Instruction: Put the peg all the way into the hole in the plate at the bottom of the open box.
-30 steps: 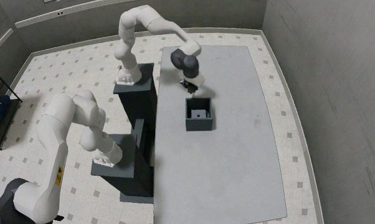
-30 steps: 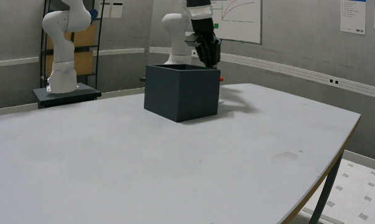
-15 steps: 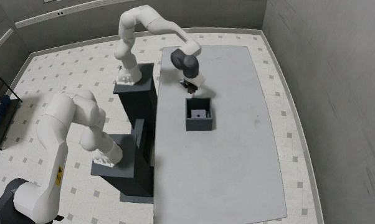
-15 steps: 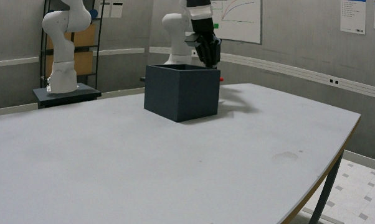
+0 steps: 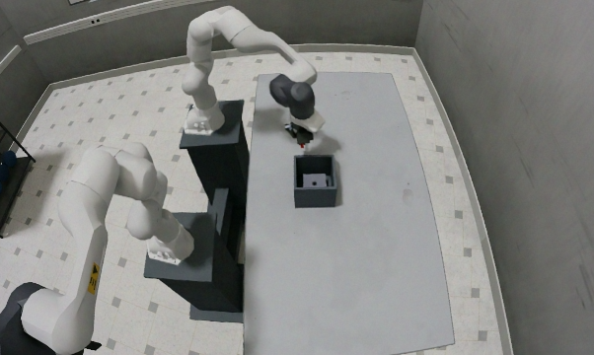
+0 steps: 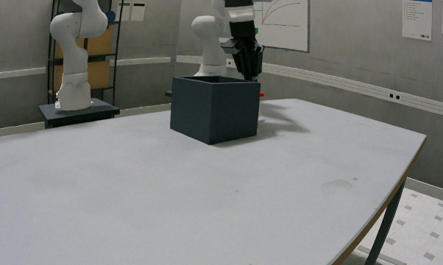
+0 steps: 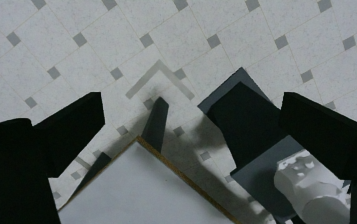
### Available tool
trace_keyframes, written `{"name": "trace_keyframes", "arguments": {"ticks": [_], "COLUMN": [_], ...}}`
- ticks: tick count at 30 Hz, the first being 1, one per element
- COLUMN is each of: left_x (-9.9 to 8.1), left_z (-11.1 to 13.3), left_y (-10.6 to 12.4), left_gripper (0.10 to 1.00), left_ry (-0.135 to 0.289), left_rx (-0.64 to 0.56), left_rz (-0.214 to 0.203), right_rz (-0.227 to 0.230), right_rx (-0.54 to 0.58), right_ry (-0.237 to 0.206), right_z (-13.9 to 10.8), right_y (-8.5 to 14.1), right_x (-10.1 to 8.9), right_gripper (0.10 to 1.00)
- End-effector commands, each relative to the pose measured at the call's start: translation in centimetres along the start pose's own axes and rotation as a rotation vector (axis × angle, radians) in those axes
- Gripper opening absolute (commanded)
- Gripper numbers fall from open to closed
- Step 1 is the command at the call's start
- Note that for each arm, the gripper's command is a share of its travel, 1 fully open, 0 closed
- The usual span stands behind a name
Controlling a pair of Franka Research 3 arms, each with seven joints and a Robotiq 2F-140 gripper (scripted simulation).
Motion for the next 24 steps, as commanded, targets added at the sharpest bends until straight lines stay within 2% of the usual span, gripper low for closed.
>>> {"name": "trace_keyframes", "arguments": {"ticks": [1,6,14,16,24], "left_x": [-0.2,-0.2,0.1,0.1,0.6], "left_z": [-0.3,0.1,1.0,1.0,1.8], "left_y": [-0.3,-0.2,0.1,0.1,0.3], "left_gripper": [0.099,0.099,0.099,0.099,0.099], "left_ry": [0.050,0.151,0.390,0.390,0.627], "left_rx": [0.024,0.025,0.027,0.027,0.025], "left_rz": [-0.021,-0.046,-0.106,-0.106,-0.165], "right_rz": [0.000,0.000,0.000,0.000,0.000], "right_rx": [0.000,0.000,0.000,0.000,0.000], "right_ry": [0.000,0.000,0.000,0.000,0.000], "right_z": [0.0,0.0,0.0,0.0,0.0], "right_y": [0.0,0.0,0.0,0.0,0.0], "right_x": [0.0,0.0,0.0,0.0,0.0], "right_gripper": [1.000,1.000,1.000,1.000,1.000]}}
Point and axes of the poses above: on each arm, the point where the finger pads meet when closed, its own x axis out along the fingers, its own y axis across the jaws, z = x × y, the point moved 4 cm from there along -x, back along the fingers, and after that the axes turned 15 degrees about x, right-handed, at the moved point
